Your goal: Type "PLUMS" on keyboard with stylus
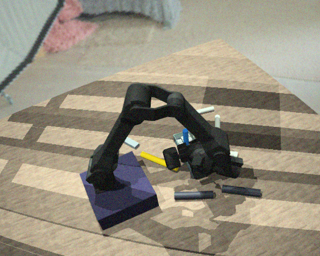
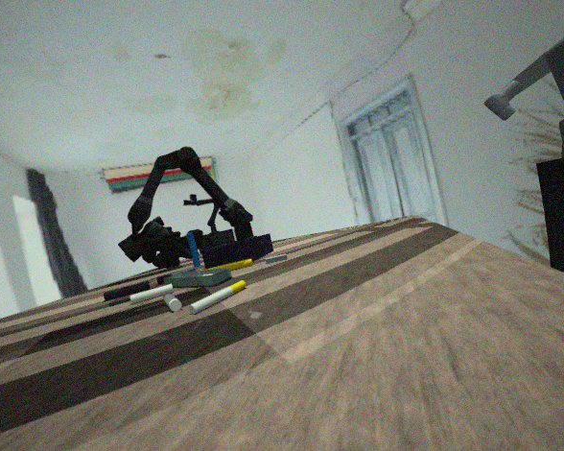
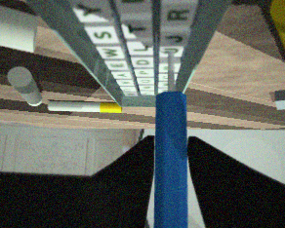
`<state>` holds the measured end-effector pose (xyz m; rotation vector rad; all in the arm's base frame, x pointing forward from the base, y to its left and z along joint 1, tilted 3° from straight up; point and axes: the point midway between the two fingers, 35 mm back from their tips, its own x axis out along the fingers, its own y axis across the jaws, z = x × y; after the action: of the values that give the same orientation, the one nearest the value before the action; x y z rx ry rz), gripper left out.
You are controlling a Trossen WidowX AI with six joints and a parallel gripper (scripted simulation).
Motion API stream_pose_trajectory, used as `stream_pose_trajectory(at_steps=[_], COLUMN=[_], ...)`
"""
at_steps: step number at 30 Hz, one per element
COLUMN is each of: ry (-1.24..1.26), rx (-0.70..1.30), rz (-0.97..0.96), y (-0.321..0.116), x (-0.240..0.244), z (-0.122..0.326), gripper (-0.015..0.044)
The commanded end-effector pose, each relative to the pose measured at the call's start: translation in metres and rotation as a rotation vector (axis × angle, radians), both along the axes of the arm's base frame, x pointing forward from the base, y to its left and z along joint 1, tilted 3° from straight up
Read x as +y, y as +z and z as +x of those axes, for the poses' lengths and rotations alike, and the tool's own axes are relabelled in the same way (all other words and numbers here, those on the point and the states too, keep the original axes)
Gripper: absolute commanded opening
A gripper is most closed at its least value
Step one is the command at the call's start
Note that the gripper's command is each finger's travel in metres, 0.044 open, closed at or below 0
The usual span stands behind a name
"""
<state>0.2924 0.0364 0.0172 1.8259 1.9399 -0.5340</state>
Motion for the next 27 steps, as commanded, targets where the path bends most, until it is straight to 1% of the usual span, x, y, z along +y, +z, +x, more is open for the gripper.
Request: stream_pose_trajectory(at_steps=[1, 8, 16, 24, 27], ry=[-0.001, -0.001, -0.001, 0.003, 0.003], rx=[0.001, 0.001, 0.001, 0.004, 0.004], rz=[0.001, 0.001, 0.002, 0.001, 0.001], y=[0.000, 0.003, 0.036, 0.034, 0.034], x=[0.000, 0.000, 0.002, 0.002, 0.002], z=[0.000, 0.000, 0.000, -0.001, -0.001], gripper=[0.0081, 0.0081, 0.0081, 0.0084, 0.0064])
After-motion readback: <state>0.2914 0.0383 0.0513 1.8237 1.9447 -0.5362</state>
